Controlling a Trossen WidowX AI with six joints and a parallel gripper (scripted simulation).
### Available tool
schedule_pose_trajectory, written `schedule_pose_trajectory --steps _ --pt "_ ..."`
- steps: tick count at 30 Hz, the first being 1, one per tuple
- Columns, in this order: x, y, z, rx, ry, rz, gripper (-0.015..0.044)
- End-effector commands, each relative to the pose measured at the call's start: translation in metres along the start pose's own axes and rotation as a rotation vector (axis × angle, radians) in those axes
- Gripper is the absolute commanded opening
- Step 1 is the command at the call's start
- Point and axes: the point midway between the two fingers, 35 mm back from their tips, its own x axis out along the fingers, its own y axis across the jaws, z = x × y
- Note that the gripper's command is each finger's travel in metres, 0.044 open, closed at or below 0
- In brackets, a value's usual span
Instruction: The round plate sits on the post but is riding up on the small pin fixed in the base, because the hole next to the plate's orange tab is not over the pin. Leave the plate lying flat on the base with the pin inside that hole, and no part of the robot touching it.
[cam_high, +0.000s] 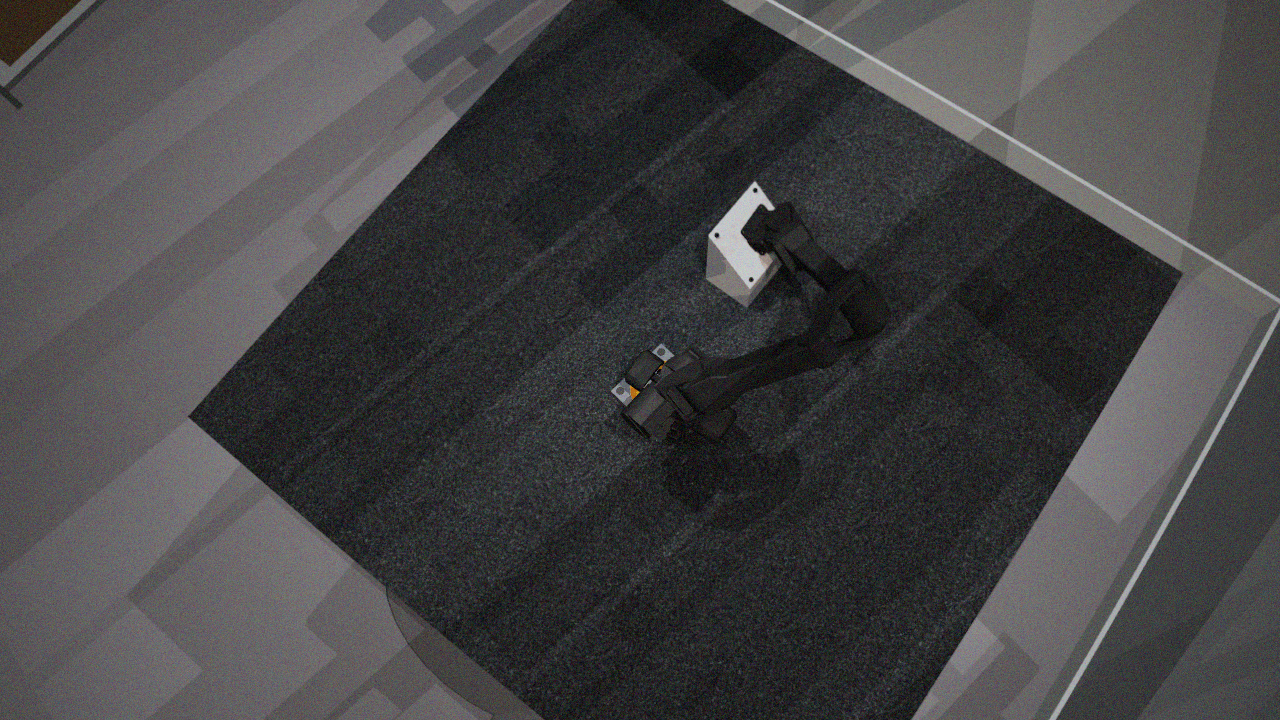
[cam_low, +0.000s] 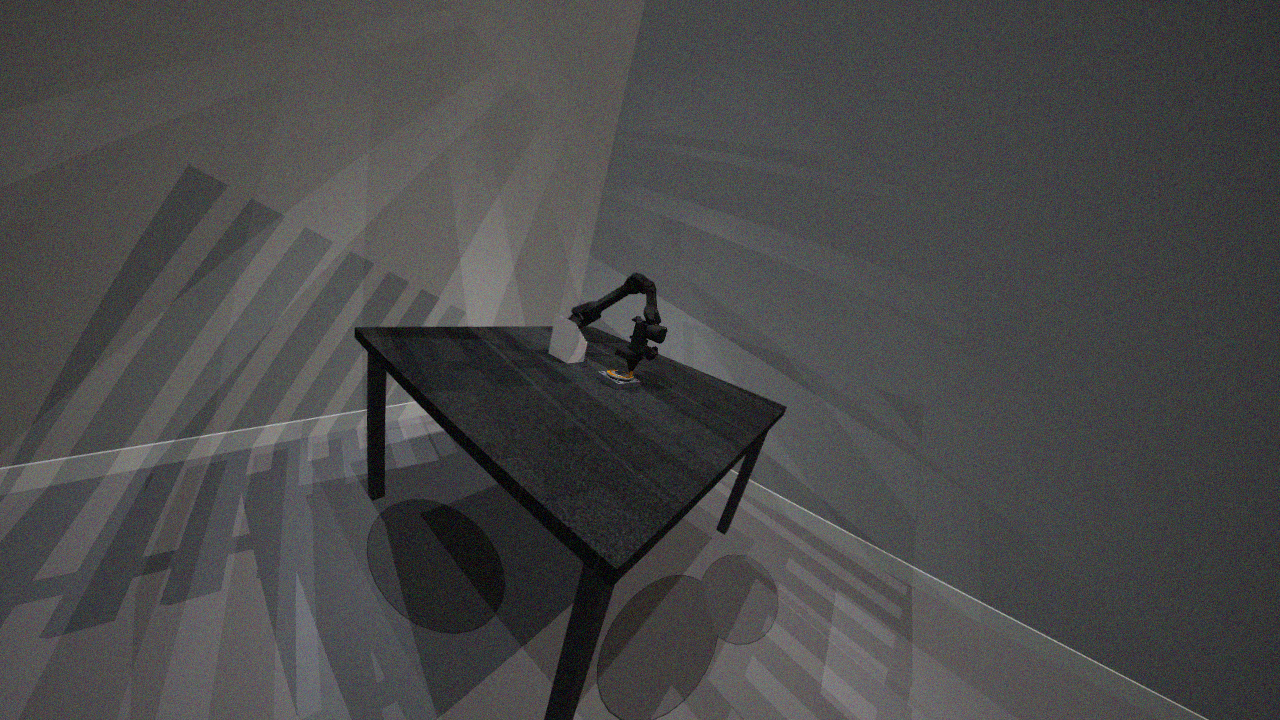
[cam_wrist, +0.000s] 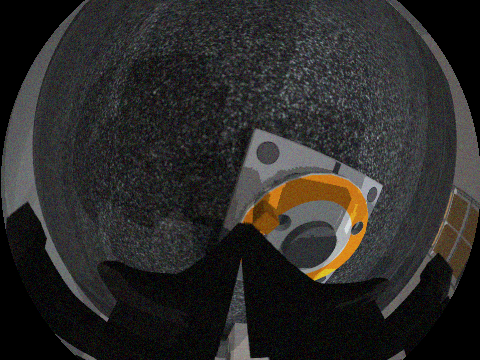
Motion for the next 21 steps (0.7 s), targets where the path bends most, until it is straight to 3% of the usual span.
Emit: schedule_pose_trajectory --steps 1,21 --pt "-0.002 -0.001 0.007 -0.001 -0.004 0.002 0.0" --pt "-0.006 -0.017 0.028 -0.002 -0.006 0.001 0.0"
